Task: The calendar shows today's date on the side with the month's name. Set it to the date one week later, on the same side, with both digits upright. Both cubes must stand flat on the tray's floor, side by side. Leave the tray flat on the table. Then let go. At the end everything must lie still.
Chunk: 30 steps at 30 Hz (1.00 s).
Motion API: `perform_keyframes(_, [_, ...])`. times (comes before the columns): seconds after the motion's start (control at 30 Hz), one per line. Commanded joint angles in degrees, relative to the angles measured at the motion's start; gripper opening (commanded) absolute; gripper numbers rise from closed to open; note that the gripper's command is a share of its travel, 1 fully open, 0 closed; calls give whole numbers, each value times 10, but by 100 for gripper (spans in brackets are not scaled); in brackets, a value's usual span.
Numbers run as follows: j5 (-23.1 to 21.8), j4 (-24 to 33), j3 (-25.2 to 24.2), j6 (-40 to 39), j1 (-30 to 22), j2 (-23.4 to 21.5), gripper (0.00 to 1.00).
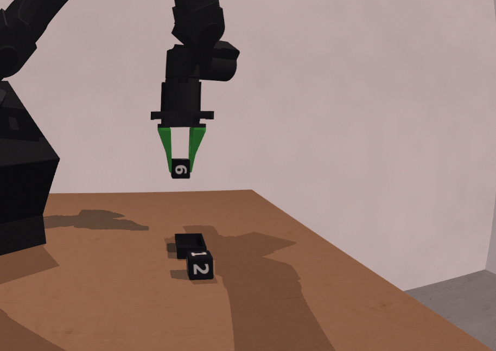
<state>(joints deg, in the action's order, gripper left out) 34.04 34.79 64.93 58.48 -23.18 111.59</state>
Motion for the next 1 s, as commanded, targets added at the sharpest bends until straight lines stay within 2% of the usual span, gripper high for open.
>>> perform_keyframes(0.0, [-5,-13,-9,8,1,4,26])
perform_keyframes(0.03, [-6,-21,11,12,1,-13,26])
perform_keyframes(0.13, [-7,-44,-17,23,15,19,26])
perform_keyframes(0.5, [-17,-162,-21,81,64,90,26])
perform_keyframes(0.57, [-17,-162,-21,81,64,90,26])
perform_keyframes(0.6, [-18,-171,-20,85,57,76,26])
perform_keyframes(0.63, [-19,-178,-19,89,60,102,26])
perform_keyframes(0.7, [-21,-191,-16,96,77,112,26])
perform_keyframes(0.83, [-22,-206,-8,103,77,124,26])
perform_keyframes(0.97, [-22,-208,-6,105,73,104,26])
